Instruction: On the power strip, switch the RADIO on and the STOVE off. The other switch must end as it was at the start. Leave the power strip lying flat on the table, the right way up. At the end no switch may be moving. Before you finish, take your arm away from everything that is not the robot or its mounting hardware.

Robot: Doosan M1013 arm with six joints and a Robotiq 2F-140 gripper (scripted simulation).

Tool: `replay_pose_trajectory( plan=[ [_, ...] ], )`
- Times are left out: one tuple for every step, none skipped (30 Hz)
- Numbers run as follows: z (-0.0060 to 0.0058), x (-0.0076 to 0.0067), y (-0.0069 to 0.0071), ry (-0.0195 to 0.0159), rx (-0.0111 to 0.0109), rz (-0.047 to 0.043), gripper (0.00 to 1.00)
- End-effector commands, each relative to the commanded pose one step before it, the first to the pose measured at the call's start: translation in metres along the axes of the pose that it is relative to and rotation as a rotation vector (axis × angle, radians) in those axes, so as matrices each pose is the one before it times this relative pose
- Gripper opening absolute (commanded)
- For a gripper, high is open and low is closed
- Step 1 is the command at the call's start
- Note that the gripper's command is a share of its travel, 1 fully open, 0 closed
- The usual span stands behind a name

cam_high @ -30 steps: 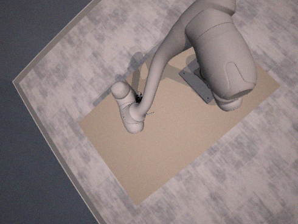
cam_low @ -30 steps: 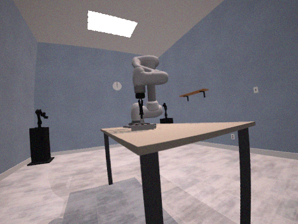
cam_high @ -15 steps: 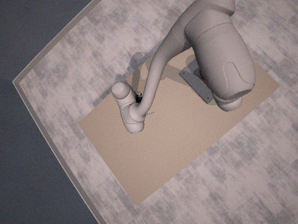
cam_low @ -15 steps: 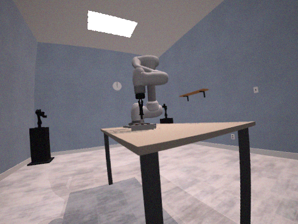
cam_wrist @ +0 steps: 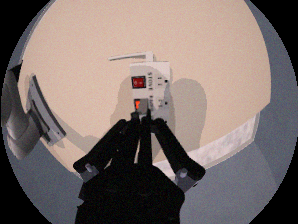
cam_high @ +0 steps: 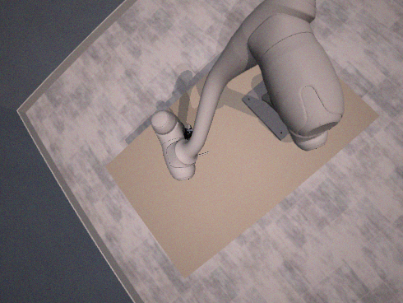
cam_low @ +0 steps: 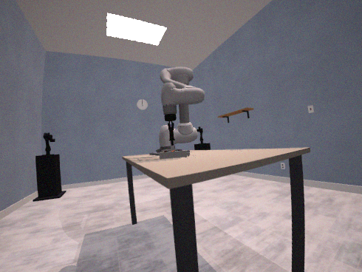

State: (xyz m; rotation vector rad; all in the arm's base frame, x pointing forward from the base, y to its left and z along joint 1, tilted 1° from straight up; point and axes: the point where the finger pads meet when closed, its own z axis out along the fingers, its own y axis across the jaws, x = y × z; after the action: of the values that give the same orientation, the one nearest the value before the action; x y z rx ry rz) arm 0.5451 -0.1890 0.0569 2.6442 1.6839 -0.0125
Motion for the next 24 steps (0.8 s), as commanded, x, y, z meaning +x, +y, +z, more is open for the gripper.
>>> replay_pose_trajectory(
  plan=[
    [0.00052,0.00003,-0.00024,0.00018,0.00045,-0.00002,0.0],
    [0.0,0.0,0.0,0.0,0.0,0.0,0.0],
    [0.0,0.0,0.0,0.0,0.0,0.0,0.0],
    [0.00009,0.0,0.0,0.0,0.0,0.0,0.0],
    [0.00006,0.0,0.0,0.0,0.0,0.0,0.0],
    [0.00003,0.0,0.0,0.0,0.0,0.0,0.0],
    [0.00001,0.0,0.0,0.0,0.0,0.0,0.0],
    [0.0,0.0,0.0,0.0,0.0,0.0,0.0],
    [0.0,0.0,0.0,0.0,0.0,0.0,0.0],
    [0.0,0.0,0.0,0.0,0.0,0.0,0.0],
    [0.0,0.0,0.0,0.0,0.0,0.0,0.0],
    [0.0,0.0,0.0,0.0,0.0,0.0,0.0],
    [0.0,0.0,0.0,0.0,0.0,0.0,0.0],
    [0.0,0.0,0.0,0.0,0.0,0.0,0.0],
    [0.0,0.0,0.0,0.0,0.0,0.0,0.0],
    [0.0,0.0,0.0,0.0,0.0,0.0,0.0],
    [0.0,0.0,0.0,0.0,0.0,0.0,0.0],
    [-0.00003,0.0,0.0,0.0,0.0,0.0,0.0],
    [0.0,0.0,0.0,0.0,0.0,0.0,0.0],
    [0.0,0.0,0.0,0.0,0.0,0.0,0.0],
    [-0.00017,0.0,0.0,0.0,0.0,0.0,0.0],
    [-0.00041,0.0,0.0,0.0,0.0,0.0,0.0],
    [-0.00073,0.0,0.0,0.0,0.0,0.0,0.0],
    [-0.0011,0.0,0.0,0.0,0.0,0.0,0.0]
  ],
)
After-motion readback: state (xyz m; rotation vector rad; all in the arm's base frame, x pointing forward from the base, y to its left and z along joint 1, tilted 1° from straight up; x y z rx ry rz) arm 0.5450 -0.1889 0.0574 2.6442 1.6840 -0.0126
